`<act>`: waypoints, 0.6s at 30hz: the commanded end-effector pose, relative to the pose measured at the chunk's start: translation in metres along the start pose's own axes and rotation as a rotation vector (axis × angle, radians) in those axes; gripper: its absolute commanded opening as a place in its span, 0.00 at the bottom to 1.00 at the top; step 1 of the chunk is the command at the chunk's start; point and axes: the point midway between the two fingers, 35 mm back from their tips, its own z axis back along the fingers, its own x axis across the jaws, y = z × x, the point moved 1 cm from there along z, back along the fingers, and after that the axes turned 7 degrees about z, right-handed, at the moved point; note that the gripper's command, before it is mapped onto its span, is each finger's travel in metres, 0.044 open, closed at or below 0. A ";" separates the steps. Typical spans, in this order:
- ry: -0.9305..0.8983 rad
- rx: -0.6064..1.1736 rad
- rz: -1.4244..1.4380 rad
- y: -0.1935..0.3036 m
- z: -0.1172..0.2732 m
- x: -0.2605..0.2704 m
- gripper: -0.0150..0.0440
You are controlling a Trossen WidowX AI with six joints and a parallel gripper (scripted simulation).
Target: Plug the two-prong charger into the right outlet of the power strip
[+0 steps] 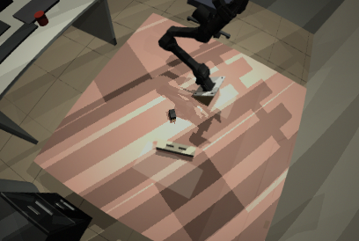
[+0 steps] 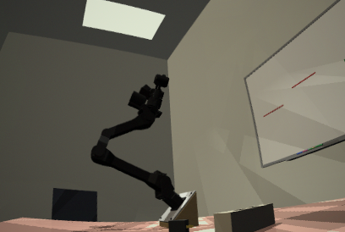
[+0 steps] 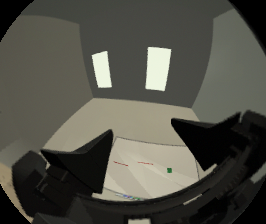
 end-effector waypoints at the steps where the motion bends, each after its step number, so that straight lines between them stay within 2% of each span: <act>1: 0.060 0.115 0.026 0.030 0.001 -0.016 1.00; 18: 0.292 0.576 0.030 0.138 0.044 -0.089 1.00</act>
